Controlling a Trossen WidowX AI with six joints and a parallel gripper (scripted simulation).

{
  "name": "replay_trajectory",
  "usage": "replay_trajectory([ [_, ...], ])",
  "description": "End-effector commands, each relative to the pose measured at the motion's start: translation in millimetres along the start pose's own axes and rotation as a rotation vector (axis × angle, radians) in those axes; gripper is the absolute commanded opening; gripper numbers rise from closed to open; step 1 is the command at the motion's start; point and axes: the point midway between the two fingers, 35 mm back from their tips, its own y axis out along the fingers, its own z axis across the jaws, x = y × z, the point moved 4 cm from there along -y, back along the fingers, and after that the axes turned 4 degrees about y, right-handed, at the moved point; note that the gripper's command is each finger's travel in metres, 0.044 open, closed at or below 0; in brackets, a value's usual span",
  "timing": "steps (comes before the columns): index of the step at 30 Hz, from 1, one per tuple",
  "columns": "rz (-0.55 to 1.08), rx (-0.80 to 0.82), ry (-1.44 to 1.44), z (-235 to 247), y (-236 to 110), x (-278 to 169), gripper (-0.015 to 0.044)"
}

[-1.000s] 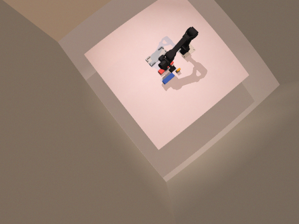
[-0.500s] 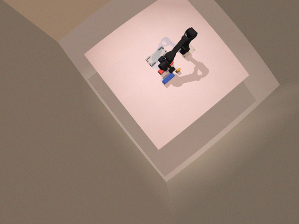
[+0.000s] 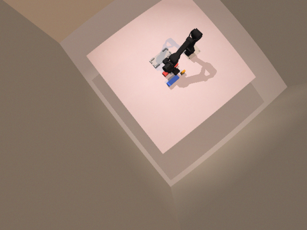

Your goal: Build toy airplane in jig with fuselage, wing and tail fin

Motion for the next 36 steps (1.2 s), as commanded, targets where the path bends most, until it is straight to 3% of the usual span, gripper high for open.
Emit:
replay_trajectory([
  [1, 0.000, -0.002, -0.004, 0, 1, 0, 0.0144],
  [3, 0.000, -0.002, -0.004, 0, 1, 0, 0.0131],
  [8, 0.002, -0.001, -0.007, 0, -3, 1, 0.0000],
  [36, 0.000, -0.001, -0.007, 1, -87, 8, 0.0000],
])
